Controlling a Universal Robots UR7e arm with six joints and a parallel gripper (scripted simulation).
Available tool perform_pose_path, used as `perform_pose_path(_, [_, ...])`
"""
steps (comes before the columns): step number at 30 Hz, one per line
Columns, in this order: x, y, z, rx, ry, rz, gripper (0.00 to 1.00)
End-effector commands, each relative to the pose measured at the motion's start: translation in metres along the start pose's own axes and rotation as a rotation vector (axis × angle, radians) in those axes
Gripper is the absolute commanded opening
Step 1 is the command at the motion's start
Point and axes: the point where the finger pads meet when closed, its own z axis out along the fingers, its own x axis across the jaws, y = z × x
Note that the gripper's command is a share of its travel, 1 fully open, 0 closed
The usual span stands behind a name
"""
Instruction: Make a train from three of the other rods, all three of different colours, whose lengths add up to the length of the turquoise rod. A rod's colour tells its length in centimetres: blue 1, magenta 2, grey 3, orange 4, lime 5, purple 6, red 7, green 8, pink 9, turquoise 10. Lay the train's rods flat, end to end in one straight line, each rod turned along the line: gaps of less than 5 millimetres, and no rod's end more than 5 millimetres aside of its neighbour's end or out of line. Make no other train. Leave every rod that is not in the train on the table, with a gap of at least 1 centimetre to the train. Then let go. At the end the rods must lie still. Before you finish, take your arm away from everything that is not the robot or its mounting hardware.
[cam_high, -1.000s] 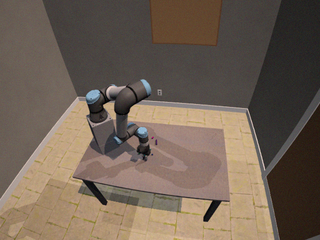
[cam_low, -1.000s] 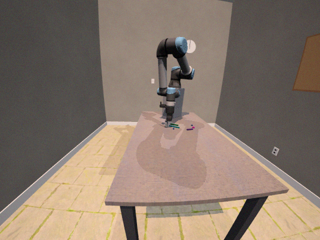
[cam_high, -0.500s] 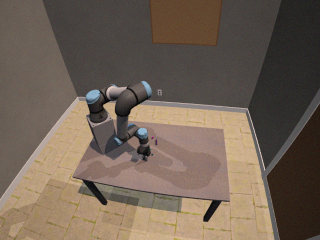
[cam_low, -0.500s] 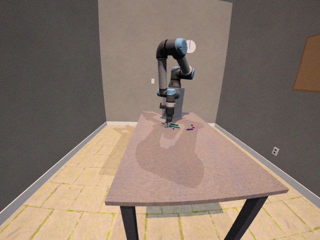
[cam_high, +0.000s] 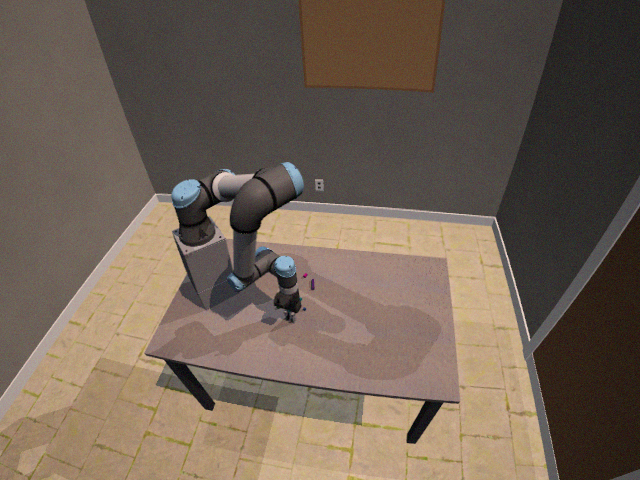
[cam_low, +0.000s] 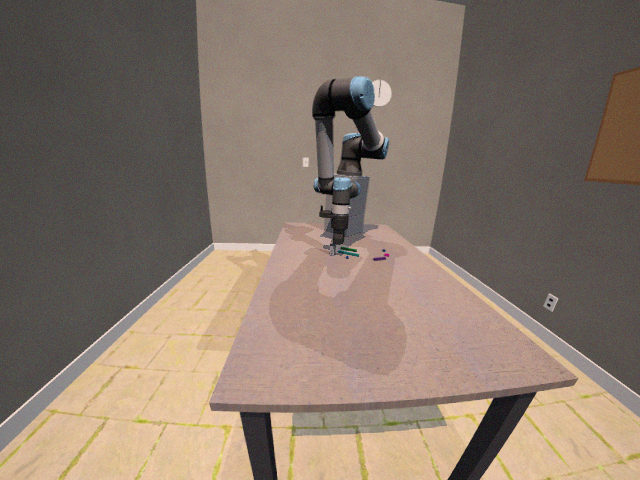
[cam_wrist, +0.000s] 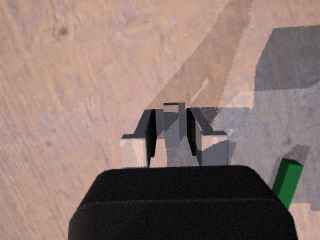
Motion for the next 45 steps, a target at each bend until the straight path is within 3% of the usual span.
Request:
perform_pose_path(1, [-0.0005,-0.0001,-0.0004,0.0,-0.001,0.0,0.54])
perform_pose_path(18, [-0.0005,-0.0001,-0.0004,0.0,-0.001,0.0,0.54])
perform_pose_path(19, [-0.0005,-0.0001,-0.0004,0.0,-0.001,0.0,0.24])
perform_pose_path(45, [-0.0005,-0.0001,-0.0004,0.0,-0.001,0.0,0.24])
